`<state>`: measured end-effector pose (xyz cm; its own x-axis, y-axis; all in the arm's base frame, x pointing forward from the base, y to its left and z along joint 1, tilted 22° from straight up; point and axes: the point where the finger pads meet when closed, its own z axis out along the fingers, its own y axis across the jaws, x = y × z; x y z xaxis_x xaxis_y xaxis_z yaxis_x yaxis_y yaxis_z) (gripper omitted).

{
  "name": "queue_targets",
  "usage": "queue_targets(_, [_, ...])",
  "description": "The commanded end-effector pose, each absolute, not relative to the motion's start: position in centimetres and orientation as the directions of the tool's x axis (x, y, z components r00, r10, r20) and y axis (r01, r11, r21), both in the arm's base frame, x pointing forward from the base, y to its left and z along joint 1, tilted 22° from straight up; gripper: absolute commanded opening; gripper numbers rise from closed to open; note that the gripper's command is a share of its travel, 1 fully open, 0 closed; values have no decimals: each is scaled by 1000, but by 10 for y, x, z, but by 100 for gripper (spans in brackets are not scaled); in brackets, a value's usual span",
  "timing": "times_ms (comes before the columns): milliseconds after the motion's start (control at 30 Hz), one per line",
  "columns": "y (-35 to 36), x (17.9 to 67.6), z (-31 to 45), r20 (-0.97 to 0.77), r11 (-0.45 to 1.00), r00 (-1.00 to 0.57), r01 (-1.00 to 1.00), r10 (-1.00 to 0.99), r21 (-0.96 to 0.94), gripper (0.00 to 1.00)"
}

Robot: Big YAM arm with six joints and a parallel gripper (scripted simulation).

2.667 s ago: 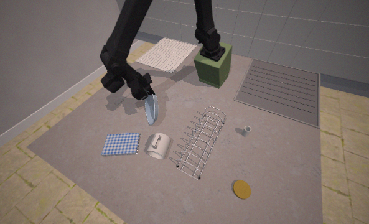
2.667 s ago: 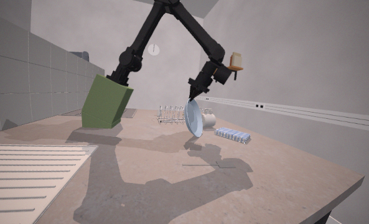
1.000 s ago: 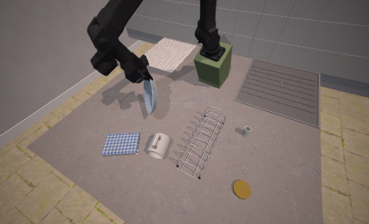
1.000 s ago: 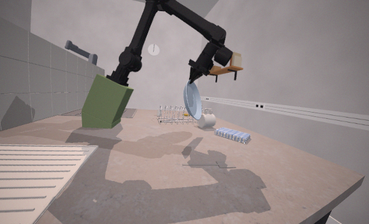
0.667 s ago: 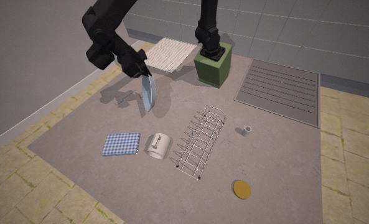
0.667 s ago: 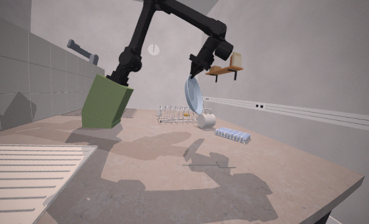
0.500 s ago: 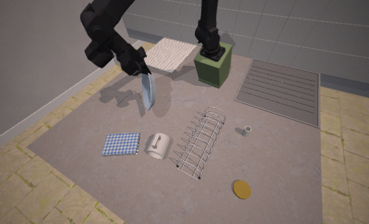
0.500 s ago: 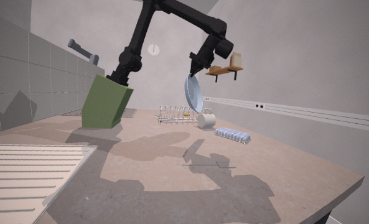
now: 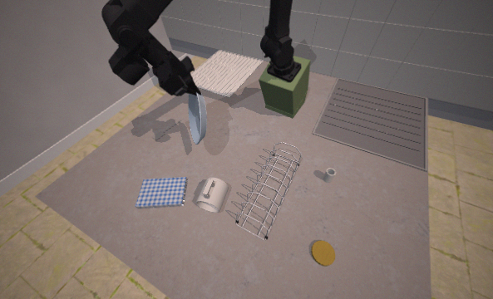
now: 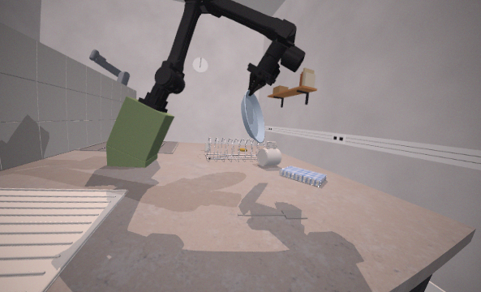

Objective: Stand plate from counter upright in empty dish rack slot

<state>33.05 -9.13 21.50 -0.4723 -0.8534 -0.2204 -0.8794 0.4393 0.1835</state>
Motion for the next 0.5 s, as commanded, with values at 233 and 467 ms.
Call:
queue_targets(233, [-100, 337, 253, -227, 446, -458, -889, -859, 105, 0])
queue_targets(467, [-99, 337, 253, -227, 447, -459, -888, -859, 105, 0])
